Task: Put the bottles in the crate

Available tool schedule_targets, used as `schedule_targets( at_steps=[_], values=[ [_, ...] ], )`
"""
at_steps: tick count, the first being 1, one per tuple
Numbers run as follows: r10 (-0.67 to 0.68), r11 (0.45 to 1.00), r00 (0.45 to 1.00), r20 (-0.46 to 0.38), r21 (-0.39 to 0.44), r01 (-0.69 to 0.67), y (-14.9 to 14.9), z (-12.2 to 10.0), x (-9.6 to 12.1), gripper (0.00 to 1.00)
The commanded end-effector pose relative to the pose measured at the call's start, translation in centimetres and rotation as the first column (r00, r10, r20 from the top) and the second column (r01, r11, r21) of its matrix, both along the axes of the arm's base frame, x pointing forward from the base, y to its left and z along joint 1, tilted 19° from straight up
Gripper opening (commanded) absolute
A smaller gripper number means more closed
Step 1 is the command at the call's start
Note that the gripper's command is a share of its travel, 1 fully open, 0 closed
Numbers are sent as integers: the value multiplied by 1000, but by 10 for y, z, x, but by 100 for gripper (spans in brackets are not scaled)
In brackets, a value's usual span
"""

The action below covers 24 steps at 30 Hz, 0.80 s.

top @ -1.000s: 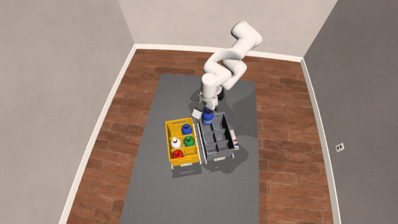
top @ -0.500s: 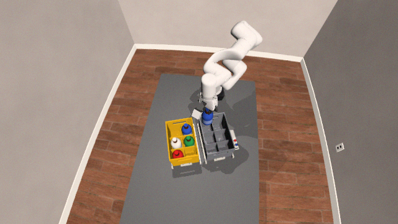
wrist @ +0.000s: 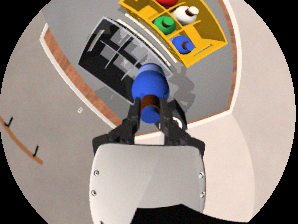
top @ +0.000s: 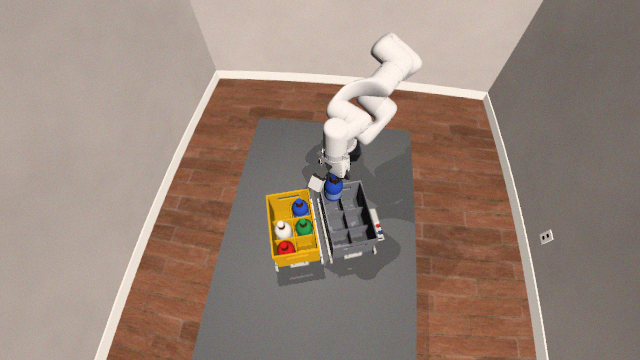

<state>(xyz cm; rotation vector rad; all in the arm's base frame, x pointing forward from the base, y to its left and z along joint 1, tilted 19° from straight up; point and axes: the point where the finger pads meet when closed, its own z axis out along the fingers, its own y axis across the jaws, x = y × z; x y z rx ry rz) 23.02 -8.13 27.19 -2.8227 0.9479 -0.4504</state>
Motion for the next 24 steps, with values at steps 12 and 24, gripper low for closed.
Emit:
schedule_targets(
  at_steps=[12,24],
  values=[
    [0,1000,1000,3,-2,0,0,-3,2,0],
    [0,1000,1000,3,-2,0,0,-12,6,0]
  ],
)
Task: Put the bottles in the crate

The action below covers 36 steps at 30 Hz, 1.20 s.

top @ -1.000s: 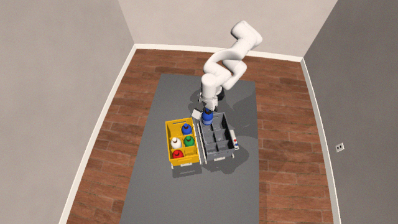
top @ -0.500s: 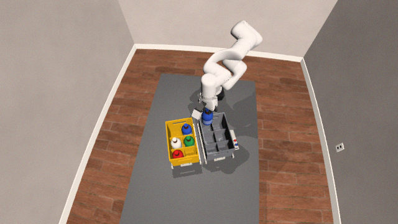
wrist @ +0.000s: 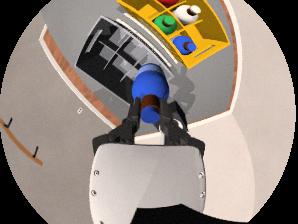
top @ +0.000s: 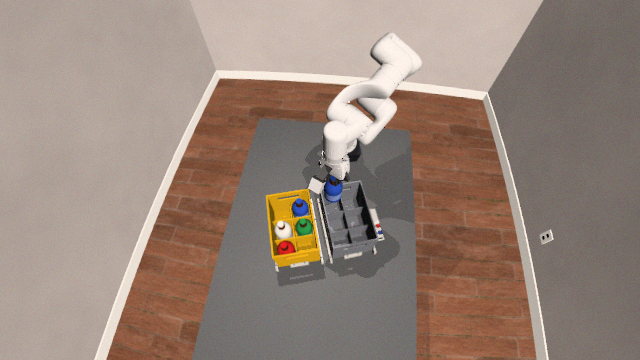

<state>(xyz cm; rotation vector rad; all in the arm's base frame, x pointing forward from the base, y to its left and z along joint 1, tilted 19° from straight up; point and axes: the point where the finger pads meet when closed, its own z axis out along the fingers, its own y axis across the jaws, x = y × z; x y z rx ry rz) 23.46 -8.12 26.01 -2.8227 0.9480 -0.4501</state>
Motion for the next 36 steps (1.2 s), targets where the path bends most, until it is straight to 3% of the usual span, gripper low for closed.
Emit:
schedule_targets(
  at_steps=[1,36],
  values=[
    [0,1000,1000,4,-2,0,0,-2,2,0],
    [0,1000,1000,4,-2,0,0,-31,12,0]
  ],
)
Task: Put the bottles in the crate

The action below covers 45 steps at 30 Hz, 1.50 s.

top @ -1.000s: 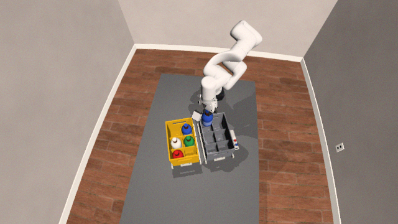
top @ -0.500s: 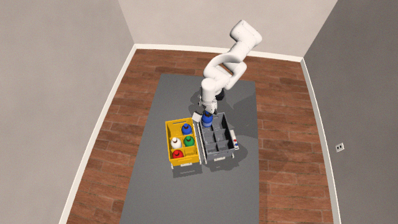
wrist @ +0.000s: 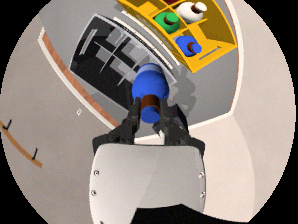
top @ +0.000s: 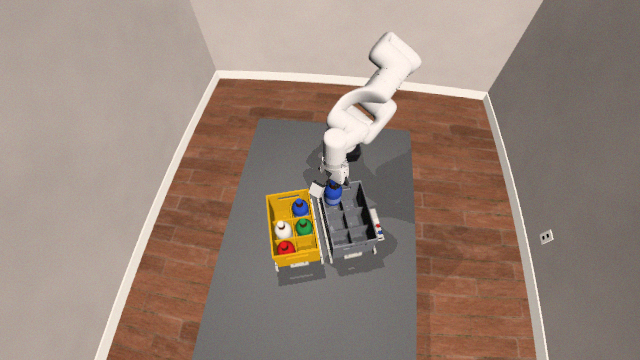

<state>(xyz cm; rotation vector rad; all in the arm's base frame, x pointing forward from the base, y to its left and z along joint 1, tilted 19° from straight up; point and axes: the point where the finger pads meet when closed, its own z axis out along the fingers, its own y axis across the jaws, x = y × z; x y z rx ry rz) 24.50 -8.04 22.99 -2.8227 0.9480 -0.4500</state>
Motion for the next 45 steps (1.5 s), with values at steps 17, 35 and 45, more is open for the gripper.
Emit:
schedule_targets(
  at_steps=[17,35,45],
  values=[
    [0,1000,1000,4,-2,0,0,-15,7,0],
    [0,1000,1000,4,-2,0,0,-30,12,0],
    [0,1000,1000,4,-2,0,1,-38,14,0]
  ],
)
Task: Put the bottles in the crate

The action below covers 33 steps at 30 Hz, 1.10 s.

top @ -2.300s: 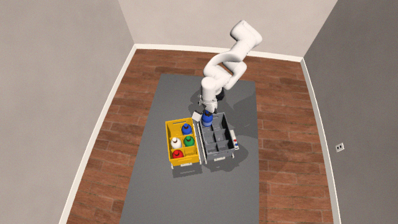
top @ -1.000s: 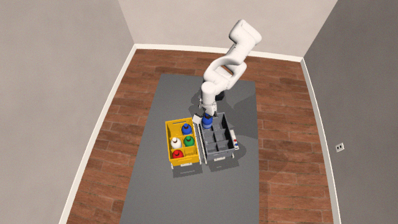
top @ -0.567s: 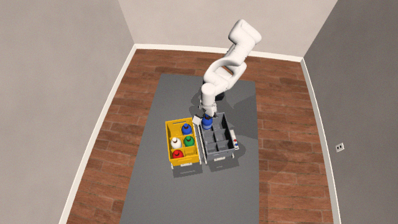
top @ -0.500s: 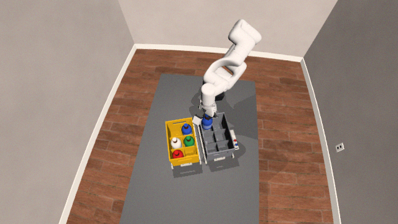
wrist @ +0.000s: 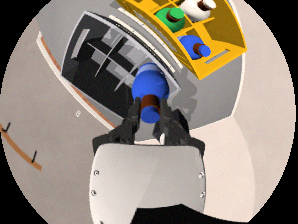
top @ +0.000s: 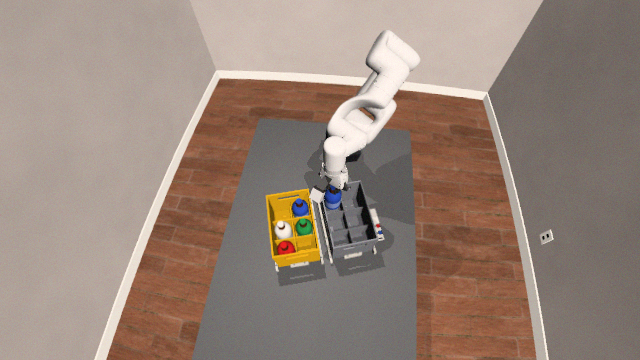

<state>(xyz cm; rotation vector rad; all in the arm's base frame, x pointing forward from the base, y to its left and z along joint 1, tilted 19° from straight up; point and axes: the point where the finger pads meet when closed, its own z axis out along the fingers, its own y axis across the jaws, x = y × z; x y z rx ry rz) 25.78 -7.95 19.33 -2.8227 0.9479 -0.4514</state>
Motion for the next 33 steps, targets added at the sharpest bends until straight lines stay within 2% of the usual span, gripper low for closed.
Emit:
schedule_targets(
  at_steps=[1,33],
  values=[
    [0,1000,1000,3,-1,0,0,-2,2,0],
    [0,1000,1000,3,-1,0,1,-29,11,0]
  ],
)
